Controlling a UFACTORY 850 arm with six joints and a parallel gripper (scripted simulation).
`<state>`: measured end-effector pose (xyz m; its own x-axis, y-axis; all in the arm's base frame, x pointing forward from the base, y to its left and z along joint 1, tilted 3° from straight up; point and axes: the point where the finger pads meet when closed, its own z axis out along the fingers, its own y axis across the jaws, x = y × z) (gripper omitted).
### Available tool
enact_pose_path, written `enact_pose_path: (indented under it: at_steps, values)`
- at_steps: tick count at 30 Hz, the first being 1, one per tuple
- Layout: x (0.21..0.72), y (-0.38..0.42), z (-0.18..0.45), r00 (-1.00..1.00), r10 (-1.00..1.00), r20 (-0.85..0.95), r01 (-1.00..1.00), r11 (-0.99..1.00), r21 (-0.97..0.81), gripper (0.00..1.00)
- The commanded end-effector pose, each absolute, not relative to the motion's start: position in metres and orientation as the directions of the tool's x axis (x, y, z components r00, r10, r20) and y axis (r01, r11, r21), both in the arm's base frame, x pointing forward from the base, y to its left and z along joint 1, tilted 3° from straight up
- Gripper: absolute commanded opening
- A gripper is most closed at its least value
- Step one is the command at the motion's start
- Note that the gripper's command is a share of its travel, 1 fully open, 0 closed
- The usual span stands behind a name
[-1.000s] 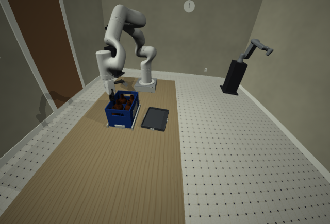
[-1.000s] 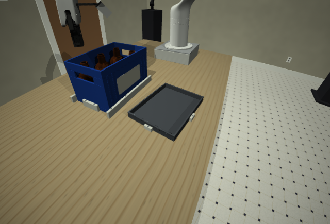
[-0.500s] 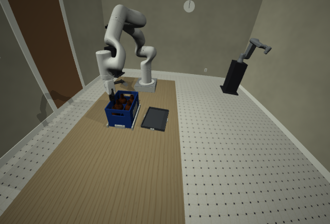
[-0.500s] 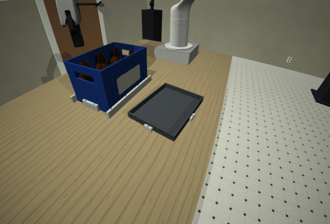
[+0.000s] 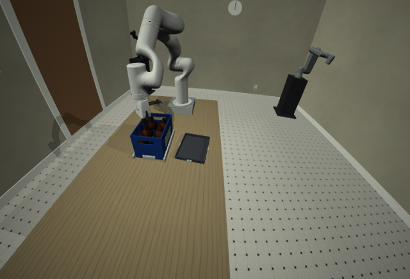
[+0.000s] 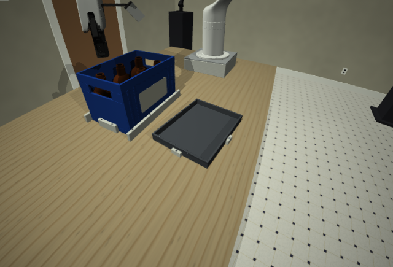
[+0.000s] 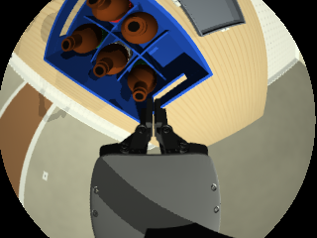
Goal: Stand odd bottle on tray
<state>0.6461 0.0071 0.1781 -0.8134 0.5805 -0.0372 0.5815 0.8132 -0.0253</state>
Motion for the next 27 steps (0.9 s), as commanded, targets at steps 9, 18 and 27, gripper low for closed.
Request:
enact_pose_path:
  at_steps: [9, 18, 27]
  values:
    - [0.6364, 0.0551, 0.1771, -0.812, 0.582, -0.041, 0.583, 0.812, -0.025, 0.00]
    - [0.6364, 0.0551, 0.1771, -0.812, 0.582, -0.041, 0.583, 0.812, -0.025, 0.65]
    - [0.6364, 0.0551, 0.1771, -0.812, 0.582, -0.041, 0.583, 0.812, -0.025, 0.65]
